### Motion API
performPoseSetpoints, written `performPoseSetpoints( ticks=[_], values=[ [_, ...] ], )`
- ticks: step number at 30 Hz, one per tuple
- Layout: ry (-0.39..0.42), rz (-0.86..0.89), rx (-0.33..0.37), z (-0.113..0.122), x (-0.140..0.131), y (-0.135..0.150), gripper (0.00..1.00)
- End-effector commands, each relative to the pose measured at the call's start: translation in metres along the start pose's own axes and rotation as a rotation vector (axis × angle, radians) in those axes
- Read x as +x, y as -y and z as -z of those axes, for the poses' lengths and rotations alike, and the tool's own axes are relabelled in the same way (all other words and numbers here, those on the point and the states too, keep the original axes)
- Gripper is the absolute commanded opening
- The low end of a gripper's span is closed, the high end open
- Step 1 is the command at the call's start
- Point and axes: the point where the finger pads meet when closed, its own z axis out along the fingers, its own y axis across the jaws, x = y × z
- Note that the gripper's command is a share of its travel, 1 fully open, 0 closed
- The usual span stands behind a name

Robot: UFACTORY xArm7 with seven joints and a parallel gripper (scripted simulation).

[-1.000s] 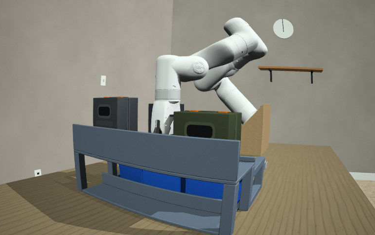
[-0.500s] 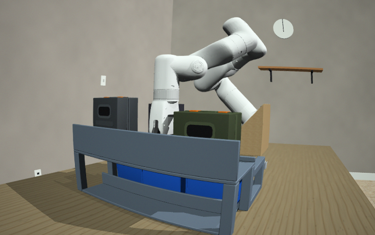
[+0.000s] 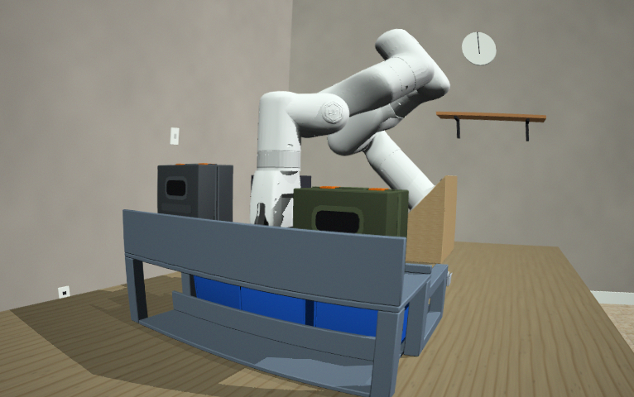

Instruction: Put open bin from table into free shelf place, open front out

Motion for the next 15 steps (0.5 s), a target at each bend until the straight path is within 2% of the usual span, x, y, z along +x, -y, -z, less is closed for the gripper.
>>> performPoseSetpoints(
  ticks=[1, 15],
  values=[
    [0.000, 0.000, -0.005, 0.0021, -0.0001, -0.0061, 0.00],
    [0.000, 0.000, -0.005, 0.0022, -0.0001, -0.0140, 0.00]
  ],
)
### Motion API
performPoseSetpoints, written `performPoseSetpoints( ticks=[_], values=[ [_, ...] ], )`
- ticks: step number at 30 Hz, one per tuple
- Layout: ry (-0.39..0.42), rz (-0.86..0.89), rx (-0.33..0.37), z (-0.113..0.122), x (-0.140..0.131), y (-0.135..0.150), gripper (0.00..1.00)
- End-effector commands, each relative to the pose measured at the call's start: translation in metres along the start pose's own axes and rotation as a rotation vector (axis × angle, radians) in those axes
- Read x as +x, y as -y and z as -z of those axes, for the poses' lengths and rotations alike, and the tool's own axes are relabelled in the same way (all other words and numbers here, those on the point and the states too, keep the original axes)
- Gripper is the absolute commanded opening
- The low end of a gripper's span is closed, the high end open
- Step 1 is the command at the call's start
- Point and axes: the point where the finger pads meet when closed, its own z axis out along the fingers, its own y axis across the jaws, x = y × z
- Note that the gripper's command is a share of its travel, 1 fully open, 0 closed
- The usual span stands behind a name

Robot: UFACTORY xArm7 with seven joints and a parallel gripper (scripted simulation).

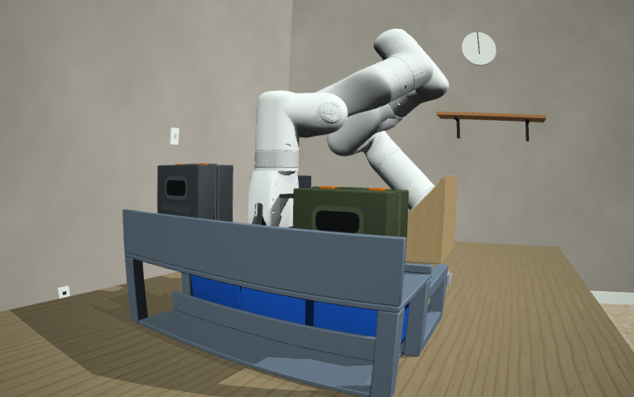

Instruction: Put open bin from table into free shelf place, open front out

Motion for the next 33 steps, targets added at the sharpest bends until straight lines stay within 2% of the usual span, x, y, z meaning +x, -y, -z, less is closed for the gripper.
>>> performPoseSetpoints(
  ticks=[1, 13, 18, 33],
  values=[
    [0.000, 0.000, -0.005, 0.002, 0.000, -0.009, 0.00],
    [0.000, 0.000, -0.005, 0.002, 0.000, -0.009, 0.00],
    [0.000, 0.000, -0.005, 0.002, 0.000, -0.019, 0.00],
    [0.000, 0.000, -0.005, 0.002, 0.000, -0.025, 0.00]
  ],
)
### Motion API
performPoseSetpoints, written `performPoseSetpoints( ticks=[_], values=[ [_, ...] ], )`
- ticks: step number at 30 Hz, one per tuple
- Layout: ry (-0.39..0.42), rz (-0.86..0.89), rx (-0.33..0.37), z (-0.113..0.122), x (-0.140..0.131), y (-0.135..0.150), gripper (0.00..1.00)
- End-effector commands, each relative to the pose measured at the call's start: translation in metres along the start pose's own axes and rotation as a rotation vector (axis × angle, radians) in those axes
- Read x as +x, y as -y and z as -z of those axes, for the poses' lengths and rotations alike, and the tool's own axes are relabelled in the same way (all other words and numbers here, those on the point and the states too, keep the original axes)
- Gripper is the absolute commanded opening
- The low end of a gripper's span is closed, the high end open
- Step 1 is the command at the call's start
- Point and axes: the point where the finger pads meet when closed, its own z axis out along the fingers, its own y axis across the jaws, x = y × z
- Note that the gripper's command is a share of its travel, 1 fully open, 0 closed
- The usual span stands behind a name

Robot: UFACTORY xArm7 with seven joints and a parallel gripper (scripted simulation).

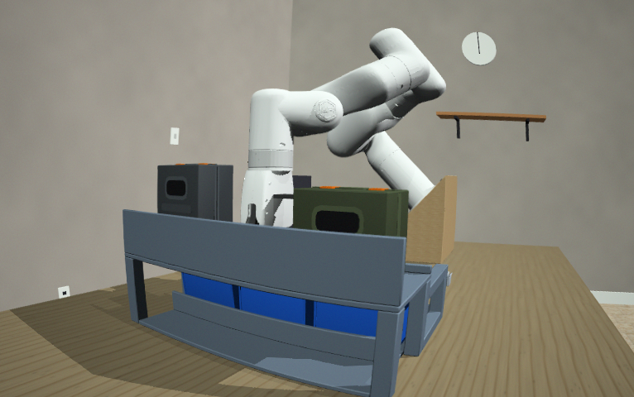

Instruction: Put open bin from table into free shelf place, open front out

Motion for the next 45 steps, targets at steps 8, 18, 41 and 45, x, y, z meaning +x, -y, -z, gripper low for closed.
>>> performPoseSetpoints(
  ticks=[8, 18, 41, 45],
  values=[
    [0.000, 0.000, -0.005, 0.0024, -0.0002, -0.0105, 0.00],
    [0.000, 0.000, -0.005, 0.0025, -0.0002, -0.0144, 0.00],
    [0.000, 0.000, -0.005, -0.0055, -0.0002, -0.0155, 0.00],
    [0.000, 0.000, -0.005, -0.0055, -0.0002, -0.0155, 0.00]
  ],
)
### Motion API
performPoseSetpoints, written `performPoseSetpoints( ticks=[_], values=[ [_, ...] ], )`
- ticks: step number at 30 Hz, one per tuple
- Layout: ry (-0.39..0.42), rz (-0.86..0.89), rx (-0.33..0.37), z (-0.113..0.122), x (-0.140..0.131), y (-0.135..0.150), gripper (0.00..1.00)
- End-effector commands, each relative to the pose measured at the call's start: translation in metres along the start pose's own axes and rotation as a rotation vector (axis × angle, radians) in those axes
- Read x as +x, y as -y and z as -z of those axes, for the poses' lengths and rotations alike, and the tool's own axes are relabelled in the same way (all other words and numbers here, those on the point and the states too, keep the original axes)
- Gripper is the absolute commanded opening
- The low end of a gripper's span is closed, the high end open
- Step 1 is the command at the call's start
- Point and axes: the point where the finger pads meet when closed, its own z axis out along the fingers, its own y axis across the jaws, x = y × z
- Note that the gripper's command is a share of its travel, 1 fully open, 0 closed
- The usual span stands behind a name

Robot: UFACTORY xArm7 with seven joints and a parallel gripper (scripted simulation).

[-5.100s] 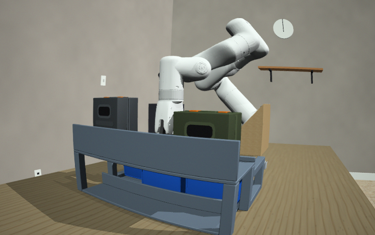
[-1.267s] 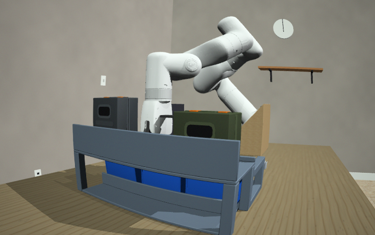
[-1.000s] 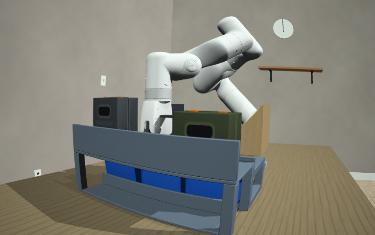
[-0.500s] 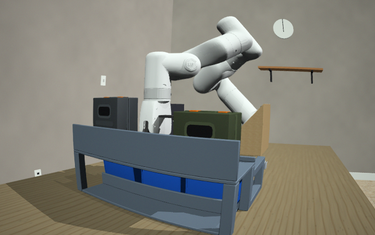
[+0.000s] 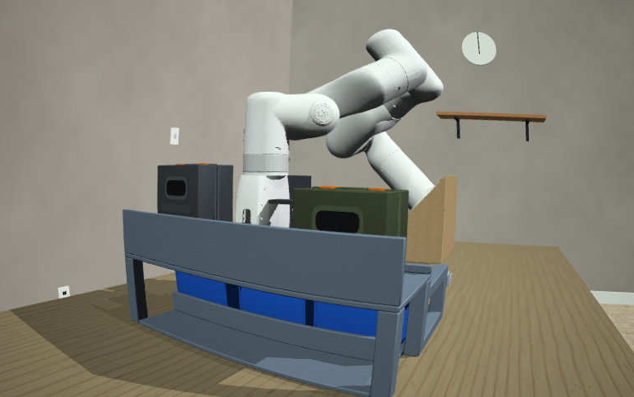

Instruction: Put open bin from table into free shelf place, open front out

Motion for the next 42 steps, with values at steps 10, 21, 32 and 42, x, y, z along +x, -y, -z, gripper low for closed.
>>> performPoseSetpoints(
  ticks=[10, 21, 32, 42],
  values=[
    [0.000, 0.000, -0.005, -0.0057, 0.0000, -0.0016, 0.00],
    [0.000, 0.000, -0.004, -0.0061, 0.0000, -0.0015, 0.00],
    [0.000, 0.000, -0.005, -0.0070, 0.0000, -0.0017, 0.00],
    [0.000, 0.000, -0.004, -0.0072, 0.0000, -0.0015, 1.00]
  ],
)
